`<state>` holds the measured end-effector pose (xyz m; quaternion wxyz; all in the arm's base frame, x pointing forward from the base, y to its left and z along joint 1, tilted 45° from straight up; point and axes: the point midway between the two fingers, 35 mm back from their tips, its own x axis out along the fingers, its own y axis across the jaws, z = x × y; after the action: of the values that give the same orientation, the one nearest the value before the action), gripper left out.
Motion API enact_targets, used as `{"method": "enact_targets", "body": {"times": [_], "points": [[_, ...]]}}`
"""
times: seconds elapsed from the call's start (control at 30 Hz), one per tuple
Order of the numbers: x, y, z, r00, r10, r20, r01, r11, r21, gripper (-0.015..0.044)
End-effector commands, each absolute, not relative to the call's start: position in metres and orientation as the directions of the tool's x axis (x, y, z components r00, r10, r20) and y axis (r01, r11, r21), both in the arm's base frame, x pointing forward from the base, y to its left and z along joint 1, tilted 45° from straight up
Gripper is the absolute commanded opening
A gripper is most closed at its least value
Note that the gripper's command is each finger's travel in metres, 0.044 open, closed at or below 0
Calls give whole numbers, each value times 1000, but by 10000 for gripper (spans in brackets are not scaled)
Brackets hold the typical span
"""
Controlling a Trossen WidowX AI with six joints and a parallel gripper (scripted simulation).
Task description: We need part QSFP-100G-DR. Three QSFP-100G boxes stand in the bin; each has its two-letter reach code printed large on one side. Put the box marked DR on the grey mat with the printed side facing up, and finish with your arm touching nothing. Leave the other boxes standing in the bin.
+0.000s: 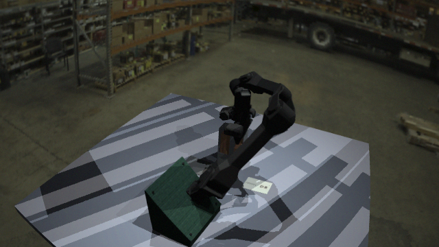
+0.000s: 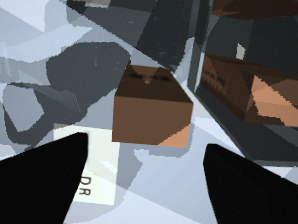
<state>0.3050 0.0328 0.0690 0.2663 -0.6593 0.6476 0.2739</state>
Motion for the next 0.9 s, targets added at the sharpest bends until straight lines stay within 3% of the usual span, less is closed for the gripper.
{"method": "enact_targets", "body": {"times": [0.0, 0.87], "points": [[308, 35, 71, -12, -704, -710, -1000, 3, 14, 242], [309, 11, 47, -16, -704, -710, -1000, 7, 16, 242]]}}
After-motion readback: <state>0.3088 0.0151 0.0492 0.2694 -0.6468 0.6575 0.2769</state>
